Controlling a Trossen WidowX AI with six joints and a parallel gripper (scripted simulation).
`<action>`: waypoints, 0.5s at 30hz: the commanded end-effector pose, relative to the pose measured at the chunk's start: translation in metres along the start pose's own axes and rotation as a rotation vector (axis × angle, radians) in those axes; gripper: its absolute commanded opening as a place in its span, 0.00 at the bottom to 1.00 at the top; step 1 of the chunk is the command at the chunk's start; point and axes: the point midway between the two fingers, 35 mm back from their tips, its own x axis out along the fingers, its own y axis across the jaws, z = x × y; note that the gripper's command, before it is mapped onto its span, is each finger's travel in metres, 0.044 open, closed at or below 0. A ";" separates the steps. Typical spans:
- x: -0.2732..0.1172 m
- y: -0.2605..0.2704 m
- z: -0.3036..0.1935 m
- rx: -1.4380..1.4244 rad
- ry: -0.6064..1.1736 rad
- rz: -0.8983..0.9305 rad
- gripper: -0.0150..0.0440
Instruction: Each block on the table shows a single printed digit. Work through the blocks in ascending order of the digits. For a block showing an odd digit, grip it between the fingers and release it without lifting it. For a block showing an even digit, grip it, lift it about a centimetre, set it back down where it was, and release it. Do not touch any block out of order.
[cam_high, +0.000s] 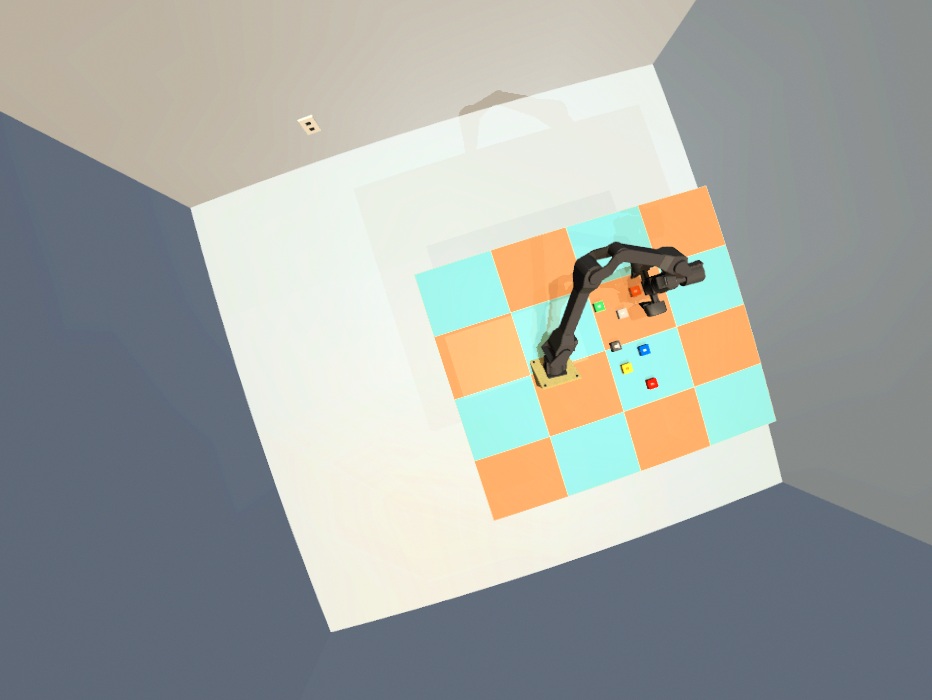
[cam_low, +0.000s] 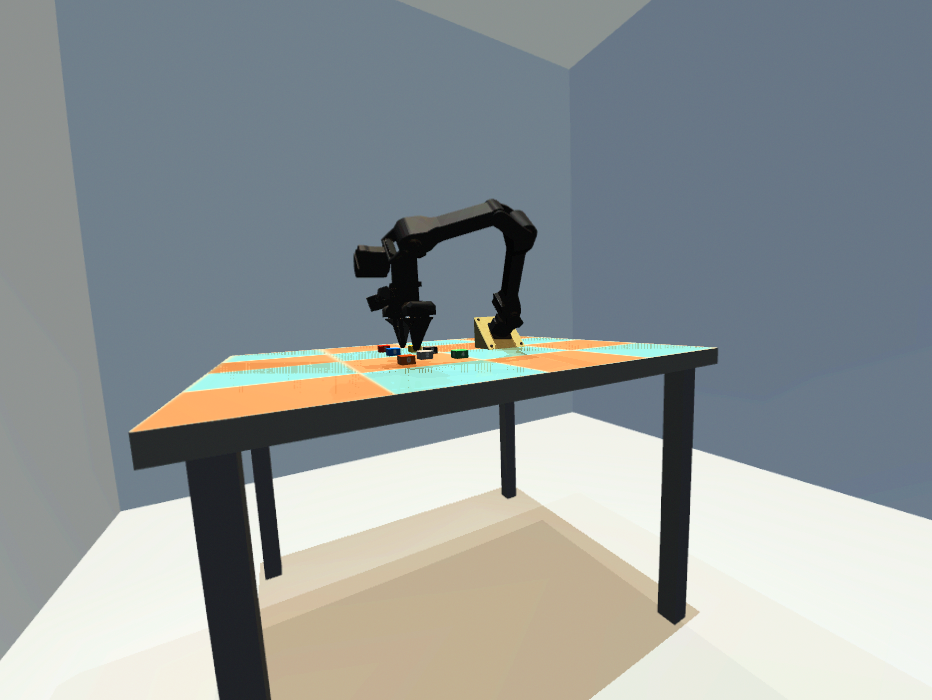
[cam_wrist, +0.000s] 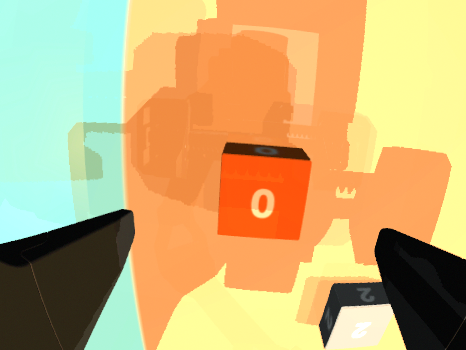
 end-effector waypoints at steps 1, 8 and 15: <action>-0.012 -0.001 0.001 0.000 -0.006 -0.003 0.93; -0.073 -0.002 0.001 0.085 -0.033 -0.002 0.67; -0.092 -0.002 -0.001 0.111 -0.041 0.000 0.46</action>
